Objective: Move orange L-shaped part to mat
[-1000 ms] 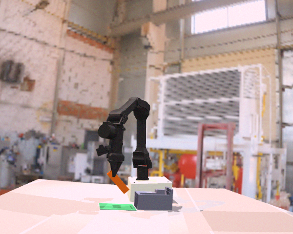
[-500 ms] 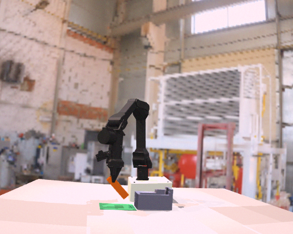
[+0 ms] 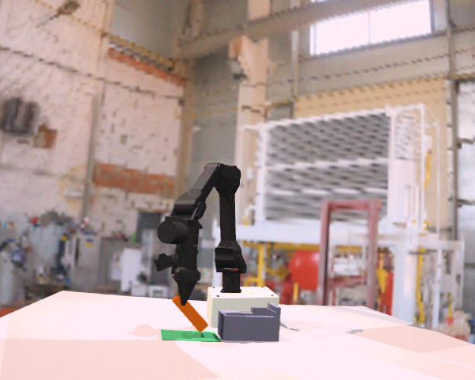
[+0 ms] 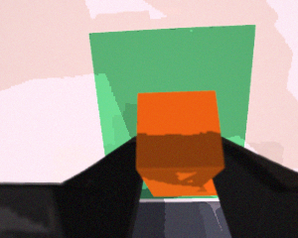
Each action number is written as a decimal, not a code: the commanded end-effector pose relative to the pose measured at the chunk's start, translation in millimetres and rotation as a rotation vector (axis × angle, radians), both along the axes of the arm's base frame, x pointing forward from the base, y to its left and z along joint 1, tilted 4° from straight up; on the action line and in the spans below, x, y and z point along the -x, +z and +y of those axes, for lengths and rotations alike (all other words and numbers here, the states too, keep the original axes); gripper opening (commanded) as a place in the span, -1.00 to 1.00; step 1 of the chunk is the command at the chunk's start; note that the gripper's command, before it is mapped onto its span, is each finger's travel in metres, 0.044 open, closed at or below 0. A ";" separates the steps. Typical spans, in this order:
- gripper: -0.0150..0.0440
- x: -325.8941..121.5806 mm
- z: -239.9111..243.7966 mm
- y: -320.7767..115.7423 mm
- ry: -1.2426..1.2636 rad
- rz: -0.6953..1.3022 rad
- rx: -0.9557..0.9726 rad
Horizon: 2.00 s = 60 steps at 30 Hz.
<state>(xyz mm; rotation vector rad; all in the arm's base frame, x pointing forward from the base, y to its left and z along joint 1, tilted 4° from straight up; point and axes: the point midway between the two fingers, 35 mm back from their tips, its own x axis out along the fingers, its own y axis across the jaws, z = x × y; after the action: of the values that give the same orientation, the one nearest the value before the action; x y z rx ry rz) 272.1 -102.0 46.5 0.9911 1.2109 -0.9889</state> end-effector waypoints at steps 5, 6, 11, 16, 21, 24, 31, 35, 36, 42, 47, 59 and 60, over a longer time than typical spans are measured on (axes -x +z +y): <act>-0.49 1.0 1.0 -9.4 0.004 0.009 -0.009; -0.49 1.0 1.0 -9.5 0.004 0.009 -0.009; -0.49 1.0 1.0 -9.7 0.004 0.009 -0.009; -0.49 1.0 1.0 -9.7 0.004 0.009 -0.009; -0.49 1.0 1.0 -9.7 0.004 0.009 -0.009; -0.49 1.2 0.2 -9.1 0.000 0.010 -0.003; 0.13 1.2 0.2 -9.1 0.000 0.010 -0.003; 0.49 0.6 0.3 -1.6 0.000 0.009 -0.004; 0.58 0.2 0.5 5.6 0.001 0.009 -0.004; 0.86 7.1 5.6 74.6 0.004 0.008 -0.009; 0.86 7.7 5.9 77.4 0.004 0.008 -0.009; 0.86 4.1 3.6 73.4 0.007 -0.005 0.002; 0.86 4.1 3.6 73.4 0.007 -0.005 0.002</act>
<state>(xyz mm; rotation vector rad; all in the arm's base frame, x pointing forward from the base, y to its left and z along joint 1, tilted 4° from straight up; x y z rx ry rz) 267.5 -98.2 119.7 0.9860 1.2111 -0.9819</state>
